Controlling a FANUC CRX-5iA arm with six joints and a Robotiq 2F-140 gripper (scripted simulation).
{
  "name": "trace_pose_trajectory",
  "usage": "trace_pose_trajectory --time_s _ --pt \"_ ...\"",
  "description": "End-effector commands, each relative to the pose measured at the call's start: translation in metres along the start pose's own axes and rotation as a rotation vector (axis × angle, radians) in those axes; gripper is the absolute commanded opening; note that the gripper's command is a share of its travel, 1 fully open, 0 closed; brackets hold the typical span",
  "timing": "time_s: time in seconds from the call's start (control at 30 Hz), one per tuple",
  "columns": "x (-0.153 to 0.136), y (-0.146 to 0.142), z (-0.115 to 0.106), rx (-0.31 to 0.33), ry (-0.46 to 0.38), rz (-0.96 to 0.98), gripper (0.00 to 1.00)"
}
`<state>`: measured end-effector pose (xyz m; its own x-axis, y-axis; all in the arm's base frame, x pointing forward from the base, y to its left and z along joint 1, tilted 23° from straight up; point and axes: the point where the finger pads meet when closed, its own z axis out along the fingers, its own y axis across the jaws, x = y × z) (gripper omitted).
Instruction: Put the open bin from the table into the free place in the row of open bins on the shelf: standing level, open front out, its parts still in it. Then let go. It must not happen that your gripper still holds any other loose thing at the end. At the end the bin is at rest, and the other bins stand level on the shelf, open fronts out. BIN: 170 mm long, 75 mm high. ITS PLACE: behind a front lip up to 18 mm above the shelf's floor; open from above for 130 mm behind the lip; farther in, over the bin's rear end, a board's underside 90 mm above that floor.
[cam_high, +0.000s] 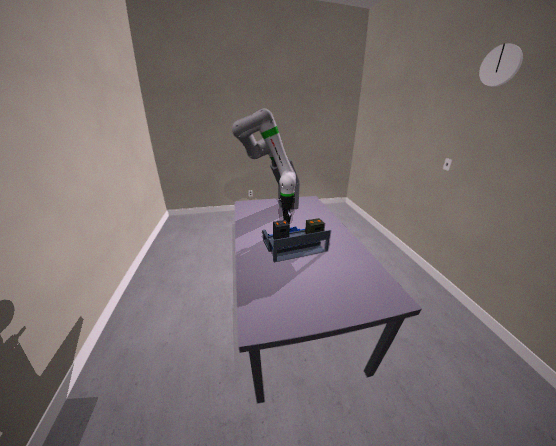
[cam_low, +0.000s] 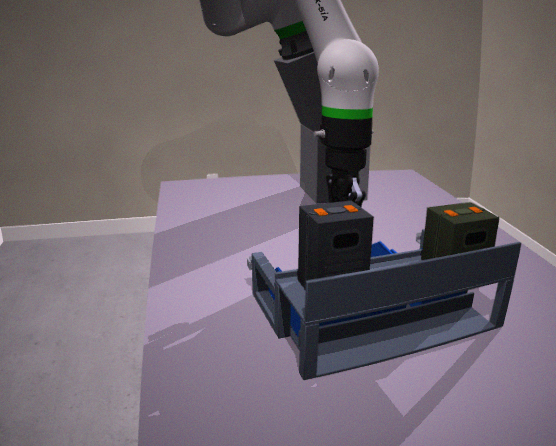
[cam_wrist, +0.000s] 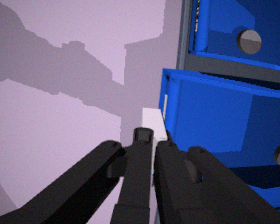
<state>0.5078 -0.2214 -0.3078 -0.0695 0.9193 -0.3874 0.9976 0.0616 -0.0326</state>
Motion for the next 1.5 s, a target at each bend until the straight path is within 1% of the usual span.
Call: trace_pose_trajectory --time_s 0.0,1.47 --pt "0.000 0.002 0.000 0.000 0.000 0.000 0.00" --pt "0.000 0.023 0.000 0.000 0.000 0.000 0.00"
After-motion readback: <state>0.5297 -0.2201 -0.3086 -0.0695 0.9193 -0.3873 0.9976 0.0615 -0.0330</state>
